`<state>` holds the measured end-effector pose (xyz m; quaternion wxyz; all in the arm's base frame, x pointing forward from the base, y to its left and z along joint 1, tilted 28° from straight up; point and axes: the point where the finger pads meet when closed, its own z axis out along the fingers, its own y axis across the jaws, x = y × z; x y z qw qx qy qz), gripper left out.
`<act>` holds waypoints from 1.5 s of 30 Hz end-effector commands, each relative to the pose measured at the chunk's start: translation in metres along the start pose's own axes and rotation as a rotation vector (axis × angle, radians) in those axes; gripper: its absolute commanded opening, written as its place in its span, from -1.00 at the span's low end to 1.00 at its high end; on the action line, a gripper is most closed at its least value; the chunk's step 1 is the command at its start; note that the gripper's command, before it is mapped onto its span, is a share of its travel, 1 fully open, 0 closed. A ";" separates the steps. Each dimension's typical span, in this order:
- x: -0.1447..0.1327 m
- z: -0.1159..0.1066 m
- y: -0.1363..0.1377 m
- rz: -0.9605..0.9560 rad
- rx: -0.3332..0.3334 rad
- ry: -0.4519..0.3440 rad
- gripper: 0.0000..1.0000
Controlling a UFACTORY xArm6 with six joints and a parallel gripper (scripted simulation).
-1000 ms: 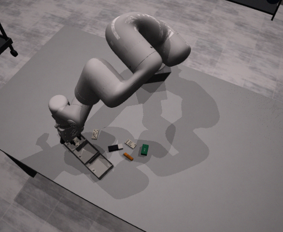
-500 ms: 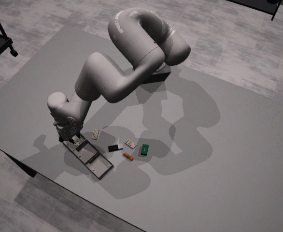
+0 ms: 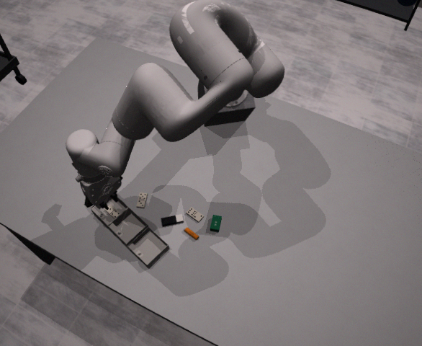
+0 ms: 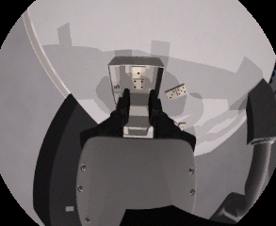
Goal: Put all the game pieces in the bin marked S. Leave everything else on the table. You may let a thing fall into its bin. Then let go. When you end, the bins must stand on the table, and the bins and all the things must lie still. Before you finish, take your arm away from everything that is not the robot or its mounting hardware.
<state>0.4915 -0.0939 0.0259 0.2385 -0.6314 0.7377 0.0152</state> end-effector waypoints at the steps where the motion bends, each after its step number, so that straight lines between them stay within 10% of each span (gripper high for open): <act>1: 0.000 -0.003 -0.001 0.000 0.001 0.000 -0.37; 37: -0.189 -0.003 0.164 -0.073 0.000 -0.001 -0.18; 45: -0.197 -0.003 0.170 -0.073 0.000 -0.001 -0.18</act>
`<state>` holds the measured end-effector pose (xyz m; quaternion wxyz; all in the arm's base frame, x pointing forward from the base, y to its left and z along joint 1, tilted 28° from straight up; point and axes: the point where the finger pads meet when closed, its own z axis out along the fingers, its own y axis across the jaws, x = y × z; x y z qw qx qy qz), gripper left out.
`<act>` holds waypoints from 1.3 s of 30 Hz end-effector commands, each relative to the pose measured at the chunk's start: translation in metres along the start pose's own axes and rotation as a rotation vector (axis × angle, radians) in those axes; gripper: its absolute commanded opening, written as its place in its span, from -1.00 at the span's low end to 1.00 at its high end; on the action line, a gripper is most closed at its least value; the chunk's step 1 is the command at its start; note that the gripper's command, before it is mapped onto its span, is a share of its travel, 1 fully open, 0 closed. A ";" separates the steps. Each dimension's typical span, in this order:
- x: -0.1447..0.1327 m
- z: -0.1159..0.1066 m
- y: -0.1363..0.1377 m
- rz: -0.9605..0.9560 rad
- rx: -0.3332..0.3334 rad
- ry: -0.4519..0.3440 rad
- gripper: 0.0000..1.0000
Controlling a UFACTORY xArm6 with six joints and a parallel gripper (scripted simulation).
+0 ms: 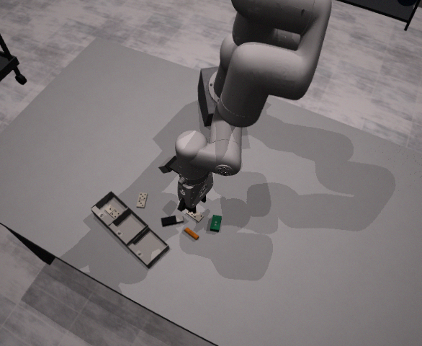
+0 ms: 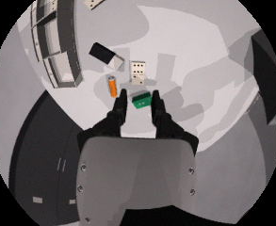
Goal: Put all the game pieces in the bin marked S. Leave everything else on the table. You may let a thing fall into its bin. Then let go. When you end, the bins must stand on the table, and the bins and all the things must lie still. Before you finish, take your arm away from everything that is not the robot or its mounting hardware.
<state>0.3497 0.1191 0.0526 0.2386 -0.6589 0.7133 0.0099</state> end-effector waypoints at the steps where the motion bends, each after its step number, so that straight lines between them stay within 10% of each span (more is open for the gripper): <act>1: -0.003 -0.001 0.001 0.001 0.006 0.004 -0.18; 39: 0.005 -0.001 -0.004 0.001 0.006 0.004 -0.18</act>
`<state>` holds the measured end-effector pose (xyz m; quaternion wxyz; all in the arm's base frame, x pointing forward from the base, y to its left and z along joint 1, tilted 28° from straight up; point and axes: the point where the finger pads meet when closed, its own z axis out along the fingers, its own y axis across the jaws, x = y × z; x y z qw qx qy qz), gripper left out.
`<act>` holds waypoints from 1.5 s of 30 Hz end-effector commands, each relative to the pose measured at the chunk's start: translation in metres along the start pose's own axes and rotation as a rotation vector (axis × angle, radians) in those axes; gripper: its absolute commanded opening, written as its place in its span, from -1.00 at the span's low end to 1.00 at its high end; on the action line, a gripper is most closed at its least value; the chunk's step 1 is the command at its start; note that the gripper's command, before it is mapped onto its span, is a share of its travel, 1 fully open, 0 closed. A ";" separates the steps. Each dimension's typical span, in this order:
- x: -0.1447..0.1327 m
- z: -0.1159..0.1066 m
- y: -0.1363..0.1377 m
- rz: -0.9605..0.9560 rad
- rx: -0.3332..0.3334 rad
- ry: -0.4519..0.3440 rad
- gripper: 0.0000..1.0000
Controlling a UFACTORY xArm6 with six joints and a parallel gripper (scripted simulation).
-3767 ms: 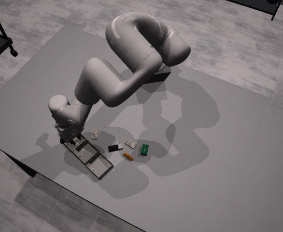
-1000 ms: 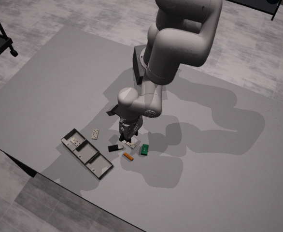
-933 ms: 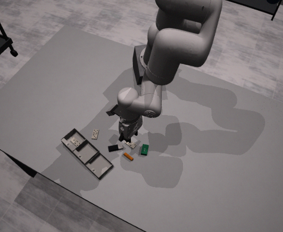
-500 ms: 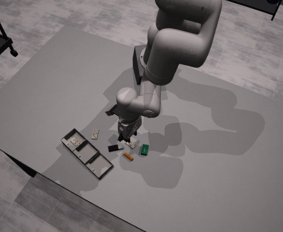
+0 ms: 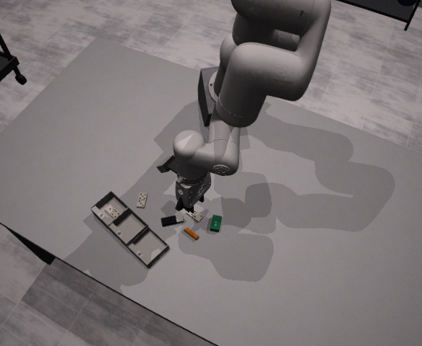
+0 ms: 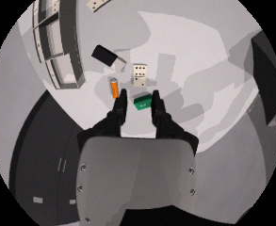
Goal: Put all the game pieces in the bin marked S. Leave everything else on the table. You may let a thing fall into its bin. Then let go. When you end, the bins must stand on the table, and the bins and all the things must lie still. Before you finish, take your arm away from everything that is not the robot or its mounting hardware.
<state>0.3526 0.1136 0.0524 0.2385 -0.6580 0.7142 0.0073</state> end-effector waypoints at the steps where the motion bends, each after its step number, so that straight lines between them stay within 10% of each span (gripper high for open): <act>1: 0.000 0.000 -0.001 0.000 0.002 0.000 -0.18; 45: 0.000 0.067 -0.001 0.000 0.002 0.000 -0.18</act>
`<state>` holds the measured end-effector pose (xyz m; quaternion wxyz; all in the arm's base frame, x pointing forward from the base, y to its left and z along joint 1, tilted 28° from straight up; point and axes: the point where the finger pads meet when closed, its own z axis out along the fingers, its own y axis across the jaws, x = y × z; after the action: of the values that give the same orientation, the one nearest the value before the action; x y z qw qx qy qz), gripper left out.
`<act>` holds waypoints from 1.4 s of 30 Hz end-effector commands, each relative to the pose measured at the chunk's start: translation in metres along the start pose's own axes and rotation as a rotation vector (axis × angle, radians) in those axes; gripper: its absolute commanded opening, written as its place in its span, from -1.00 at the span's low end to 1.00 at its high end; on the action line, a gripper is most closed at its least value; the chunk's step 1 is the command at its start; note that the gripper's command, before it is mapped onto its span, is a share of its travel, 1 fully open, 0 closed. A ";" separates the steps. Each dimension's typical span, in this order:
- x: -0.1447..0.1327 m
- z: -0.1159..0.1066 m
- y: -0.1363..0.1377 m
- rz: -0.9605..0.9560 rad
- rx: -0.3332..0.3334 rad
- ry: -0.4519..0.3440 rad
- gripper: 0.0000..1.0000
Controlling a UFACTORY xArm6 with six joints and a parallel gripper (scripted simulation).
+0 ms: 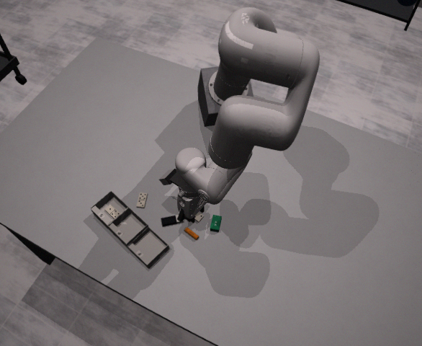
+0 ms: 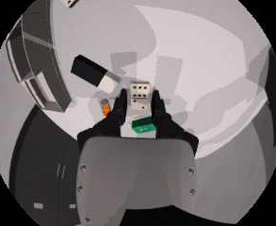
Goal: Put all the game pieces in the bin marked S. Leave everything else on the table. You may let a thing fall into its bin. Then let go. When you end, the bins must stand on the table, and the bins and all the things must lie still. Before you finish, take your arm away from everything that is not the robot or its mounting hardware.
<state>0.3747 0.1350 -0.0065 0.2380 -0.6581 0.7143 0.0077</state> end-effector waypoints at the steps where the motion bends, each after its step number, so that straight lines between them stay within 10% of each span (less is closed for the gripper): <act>1: 0.000 0.000 -0.001 0.000 0.003 0.000 -0.18; 8: 0.000 0.000 -0.001 0.000 0.003 0.000 -0.18; 9: 0.000 0.000 -0.001 0.000 0.003 0.000 -1.00; 42: 0.000 -0.007 -0.001 0.000 0.003 0.000 -1.00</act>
<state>0.3745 0.1351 -0.0065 0.2384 -0.6579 0.7143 0.0075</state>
